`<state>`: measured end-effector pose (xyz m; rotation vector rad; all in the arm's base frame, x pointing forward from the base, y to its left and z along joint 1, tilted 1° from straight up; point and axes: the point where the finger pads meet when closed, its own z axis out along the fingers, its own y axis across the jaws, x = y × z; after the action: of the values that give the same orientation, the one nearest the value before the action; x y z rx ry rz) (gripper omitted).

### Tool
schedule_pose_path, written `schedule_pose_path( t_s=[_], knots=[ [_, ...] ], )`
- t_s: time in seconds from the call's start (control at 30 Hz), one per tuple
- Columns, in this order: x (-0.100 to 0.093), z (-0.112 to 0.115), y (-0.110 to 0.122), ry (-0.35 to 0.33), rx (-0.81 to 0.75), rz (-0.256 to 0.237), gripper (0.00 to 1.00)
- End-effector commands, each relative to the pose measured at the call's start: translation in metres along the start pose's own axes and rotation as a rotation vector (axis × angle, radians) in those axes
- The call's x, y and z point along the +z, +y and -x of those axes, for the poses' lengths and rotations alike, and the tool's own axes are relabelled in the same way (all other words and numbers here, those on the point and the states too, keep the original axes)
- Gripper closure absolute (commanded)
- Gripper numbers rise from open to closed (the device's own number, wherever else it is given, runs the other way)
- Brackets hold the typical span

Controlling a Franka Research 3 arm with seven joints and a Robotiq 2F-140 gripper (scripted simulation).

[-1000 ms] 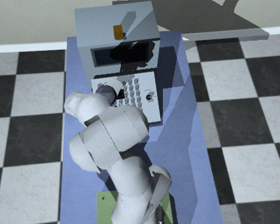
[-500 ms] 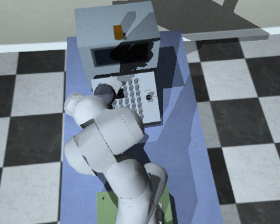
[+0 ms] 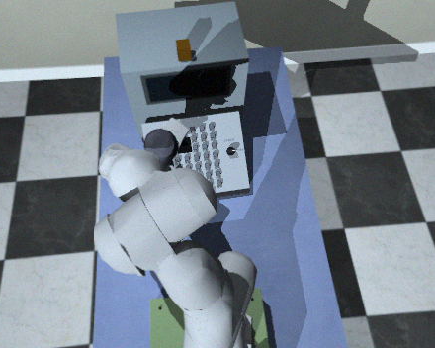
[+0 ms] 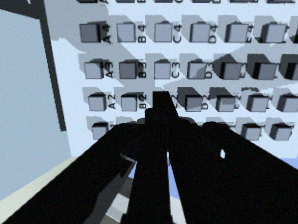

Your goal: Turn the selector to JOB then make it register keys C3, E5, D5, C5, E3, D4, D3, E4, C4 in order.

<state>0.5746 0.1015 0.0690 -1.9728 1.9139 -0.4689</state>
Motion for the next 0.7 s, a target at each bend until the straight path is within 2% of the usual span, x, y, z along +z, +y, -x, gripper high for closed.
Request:
schedule_pose_path(
  t_s=[0.0,0.67],
  knots=[
    [0.0019,0.0018,0.0011,-0.001,0.017,0.01,0.9],
    [0.0067,0.0018,0.0011,-0.001,0.017,0.01,0.9]
  ],
)
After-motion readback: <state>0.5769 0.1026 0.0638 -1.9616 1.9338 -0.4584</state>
